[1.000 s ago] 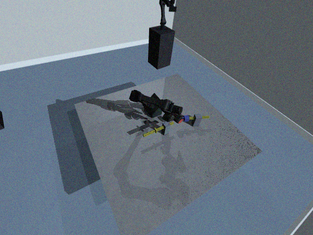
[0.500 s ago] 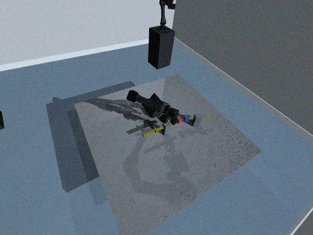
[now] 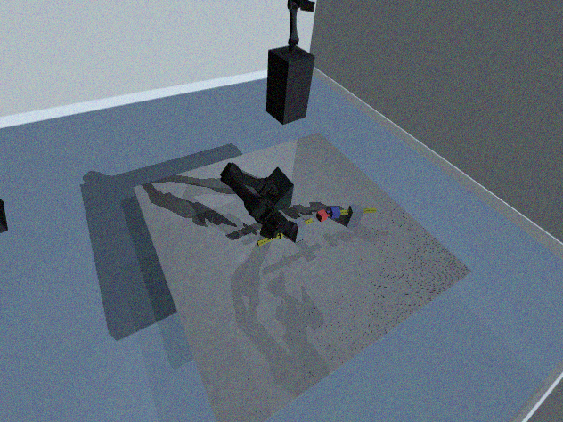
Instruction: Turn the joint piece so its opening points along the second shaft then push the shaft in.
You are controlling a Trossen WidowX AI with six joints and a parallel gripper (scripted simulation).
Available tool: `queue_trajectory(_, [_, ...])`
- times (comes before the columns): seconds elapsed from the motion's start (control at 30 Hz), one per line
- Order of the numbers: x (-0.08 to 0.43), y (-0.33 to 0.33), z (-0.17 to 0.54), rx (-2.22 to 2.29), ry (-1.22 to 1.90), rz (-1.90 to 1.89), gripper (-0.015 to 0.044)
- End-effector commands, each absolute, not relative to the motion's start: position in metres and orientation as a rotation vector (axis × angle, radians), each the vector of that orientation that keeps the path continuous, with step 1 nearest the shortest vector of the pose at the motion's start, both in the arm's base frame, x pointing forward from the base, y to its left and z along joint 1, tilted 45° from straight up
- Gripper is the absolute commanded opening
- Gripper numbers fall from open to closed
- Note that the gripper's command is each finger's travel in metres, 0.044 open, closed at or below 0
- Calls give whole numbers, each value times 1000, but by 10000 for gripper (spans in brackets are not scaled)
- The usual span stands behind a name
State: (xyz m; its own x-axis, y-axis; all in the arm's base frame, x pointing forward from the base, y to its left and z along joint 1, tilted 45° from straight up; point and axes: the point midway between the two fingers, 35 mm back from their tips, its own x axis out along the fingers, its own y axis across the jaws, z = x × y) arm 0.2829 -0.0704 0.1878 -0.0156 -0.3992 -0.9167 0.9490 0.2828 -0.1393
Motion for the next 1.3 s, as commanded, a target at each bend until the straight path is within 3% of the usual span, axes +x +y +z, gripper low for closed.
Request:
queue_trajectory(0.0, [269, -98, 218, 537, 1131, -1167, 440])
queue_trajectory(0.33, [256, -118, 235, 462, 1151, -1165, 440])
queue_trajectory(1.0, [253, -155, 187, 675, 590, -1622, 440])
queue_trajectory(1.27, [253, -157, 184, 681, 568, -1633, 440])
